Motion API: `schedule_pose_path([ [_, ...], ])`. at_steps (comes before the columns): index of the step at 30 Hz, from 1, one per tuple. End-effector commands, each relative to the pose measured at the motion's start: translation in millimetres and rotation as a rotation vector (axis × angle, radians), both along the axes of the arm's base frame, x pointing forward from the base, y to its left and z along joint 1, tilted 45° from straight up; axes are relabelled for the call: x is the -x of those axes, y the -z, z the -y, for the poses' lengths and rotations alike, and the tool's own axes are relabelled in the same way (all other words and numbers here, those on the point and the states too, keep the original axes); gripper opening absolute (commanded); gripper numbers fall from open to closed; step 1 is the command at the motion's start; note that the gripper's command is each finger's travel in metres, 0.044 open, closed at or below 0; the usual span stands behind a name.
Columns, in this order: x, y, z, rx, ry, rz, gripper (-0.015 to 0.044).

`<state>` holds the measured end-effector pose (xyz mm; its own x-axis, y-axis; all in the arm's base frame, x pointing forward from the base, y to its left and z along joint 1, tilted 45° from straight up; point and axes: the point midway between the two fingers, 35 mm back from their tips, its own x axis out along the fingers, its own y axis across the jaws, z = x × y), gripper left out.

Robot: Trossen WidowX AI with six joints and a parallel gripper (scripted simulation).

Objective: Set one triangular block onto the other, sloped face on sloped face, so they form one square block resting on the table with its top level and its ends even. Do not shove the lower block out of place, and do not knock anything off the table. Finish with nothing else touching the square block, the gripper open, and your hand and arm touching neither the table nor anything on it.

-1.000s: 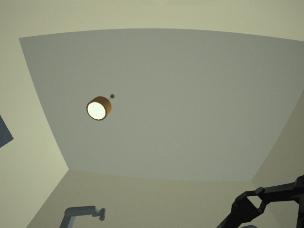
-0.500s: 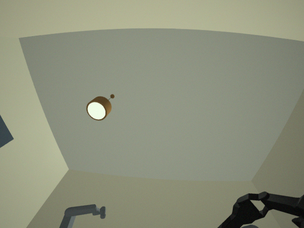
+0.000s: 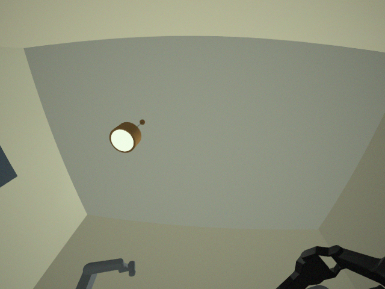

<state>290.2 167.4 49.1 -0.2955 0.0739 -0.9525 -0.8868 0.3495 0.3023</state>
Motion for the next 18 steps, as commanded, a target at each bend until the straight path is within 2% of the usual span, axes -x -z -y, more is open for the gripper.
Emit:
schedule_pose_path([
  [1, -0.1, -0.2, -0.1, 0.000, 0.000, 0.000, 0.0361],
  [8, -0.1, -0.2, -0.1, 0.000, 0.000, 0.000, 0.0177],
  [15, -0.1, -0.2, -0.1, 0.000, 0.000, 0.000, 0.0131],
  [18, -0.1, -0.2, -0.1, 0.000, 0.000, 0.000, 0.0052],
])
